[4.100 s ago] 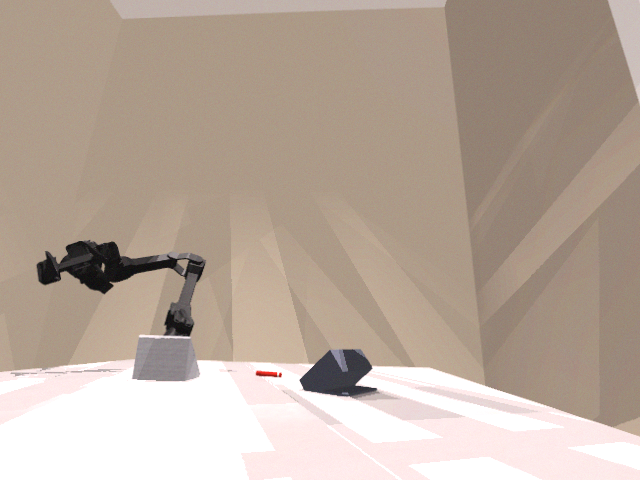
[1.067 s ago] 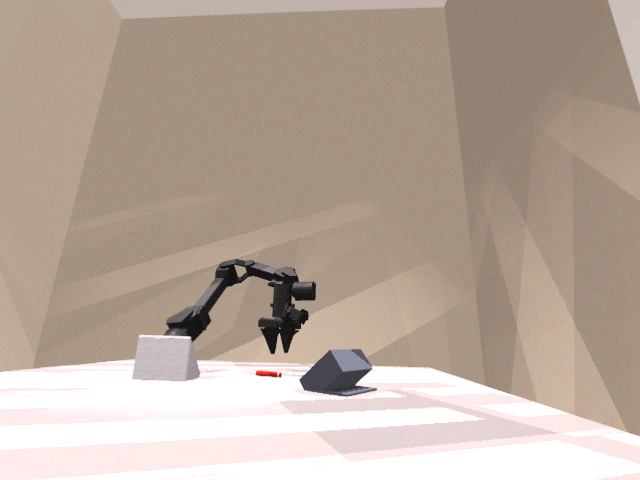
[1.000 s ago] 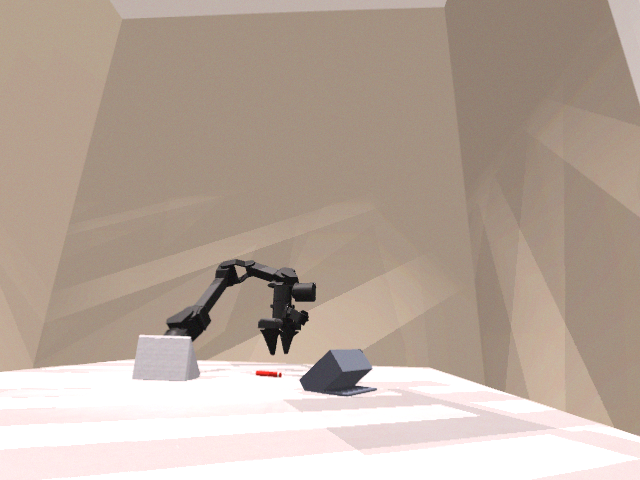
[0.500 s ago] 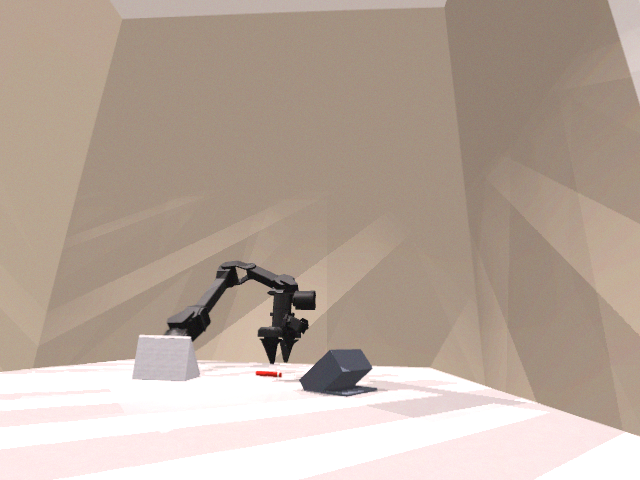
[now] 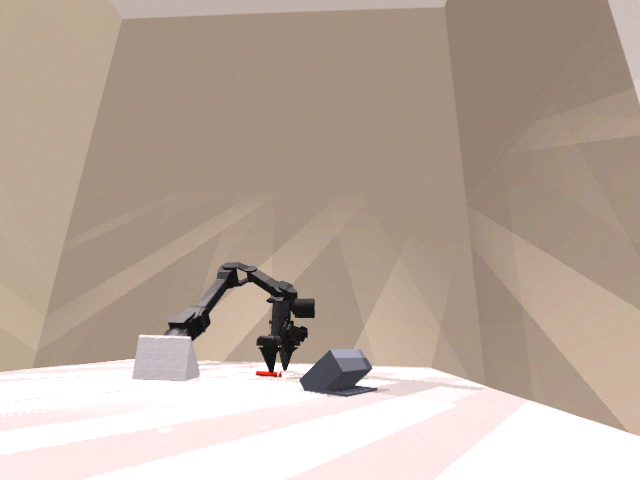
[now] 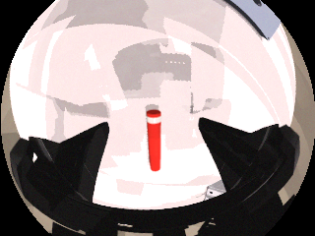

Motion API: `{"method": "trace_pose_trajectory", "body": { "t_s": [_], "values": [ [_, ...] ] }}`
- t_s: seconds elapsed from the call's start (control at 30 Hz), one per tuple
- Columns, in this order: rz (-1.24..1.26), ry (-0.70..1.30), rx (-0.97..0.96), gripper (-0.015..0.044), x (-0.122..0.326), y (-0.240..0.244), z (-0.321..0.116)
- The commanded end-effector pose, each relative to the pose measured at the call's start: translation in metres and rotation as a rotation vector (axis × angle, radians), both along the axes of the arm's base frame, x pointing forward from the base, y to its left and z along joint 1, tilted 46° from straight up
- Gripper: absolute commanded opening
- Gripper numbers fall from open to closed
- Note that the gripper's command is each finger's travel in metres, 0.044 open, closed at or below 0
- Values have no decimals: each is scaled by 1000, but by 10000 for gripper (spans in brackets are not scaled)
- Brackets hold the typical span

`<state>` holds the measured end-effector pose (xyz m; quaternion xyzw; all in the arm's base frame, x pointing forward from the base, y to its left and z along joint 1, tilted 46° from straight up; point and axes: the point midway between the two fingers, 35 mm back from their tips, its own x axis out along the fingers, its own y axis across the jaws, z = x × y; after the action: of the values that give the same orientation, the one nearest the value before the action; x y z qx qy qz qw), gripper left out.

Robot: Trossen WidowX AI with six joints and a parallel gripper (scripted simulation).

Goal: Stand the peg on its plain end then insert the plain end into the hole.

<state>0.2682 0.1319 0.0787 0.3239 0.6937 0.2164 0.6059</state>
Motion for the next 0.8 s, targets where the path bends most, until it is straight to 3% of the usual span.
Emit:
{"method": "trace_pose_trajectory", "body": {
  "t_s": [0.0,0.1,0.53,0.77],
  "values": [
    [-1,10,6,440,-3,5,-5],
    [-1,10,7,440,-4,7,-7],
    [-1,10,7,110,-4,7,-7],
    [-1,10,7,110,-4,7,-7]
  ]
}}
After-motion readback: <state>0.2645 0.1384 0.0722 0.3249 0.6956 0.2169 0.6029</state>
